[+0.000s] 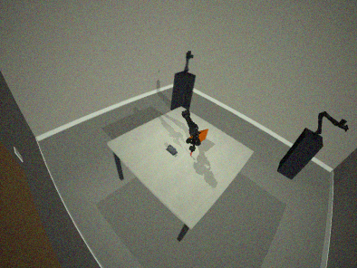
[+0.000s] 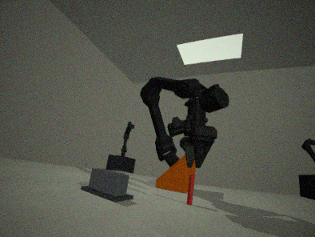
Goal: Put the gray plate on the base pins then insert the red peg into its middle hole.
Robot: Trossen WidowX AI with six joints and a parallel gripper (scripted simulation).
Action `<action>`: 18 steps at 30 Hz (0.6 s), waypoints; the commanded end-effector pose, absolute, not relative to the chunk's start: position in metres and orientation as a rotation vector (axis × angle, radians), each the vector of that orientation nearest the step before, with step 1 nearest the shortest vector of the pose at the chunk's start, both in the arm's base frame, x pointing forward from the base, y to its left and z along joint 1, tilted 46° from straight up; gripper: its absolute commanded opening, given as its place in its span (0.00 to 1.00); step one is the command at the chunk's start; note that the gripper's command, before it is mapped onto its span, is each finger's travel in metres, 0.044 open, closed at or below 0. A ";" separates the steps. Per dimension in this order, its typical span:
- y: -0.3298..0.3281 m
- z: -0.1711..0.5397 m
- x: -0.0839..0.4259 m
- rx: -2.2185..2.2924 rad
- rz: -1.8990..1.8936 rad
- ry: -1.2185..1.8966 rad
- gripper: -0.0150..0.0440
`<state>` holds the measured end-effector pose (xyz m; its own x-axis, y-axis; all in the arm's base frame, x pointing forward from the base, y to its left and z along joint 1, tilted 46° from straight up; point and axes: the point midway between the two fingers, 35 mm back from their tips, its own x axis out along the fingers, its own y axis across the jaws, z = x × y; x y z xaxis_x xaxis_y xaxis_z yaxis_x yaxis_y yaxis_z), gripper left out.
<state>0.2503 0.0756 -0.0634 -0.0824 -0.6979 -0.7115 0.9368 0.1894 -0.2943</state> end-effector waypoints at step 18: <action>0.051 -0.087 0.248 0.331 -1.401 0.900 1.00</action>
<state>0.2508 0.0581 -0.0825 -0.0774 -0.6967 -0.7132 0.9375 0.1926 -0.2899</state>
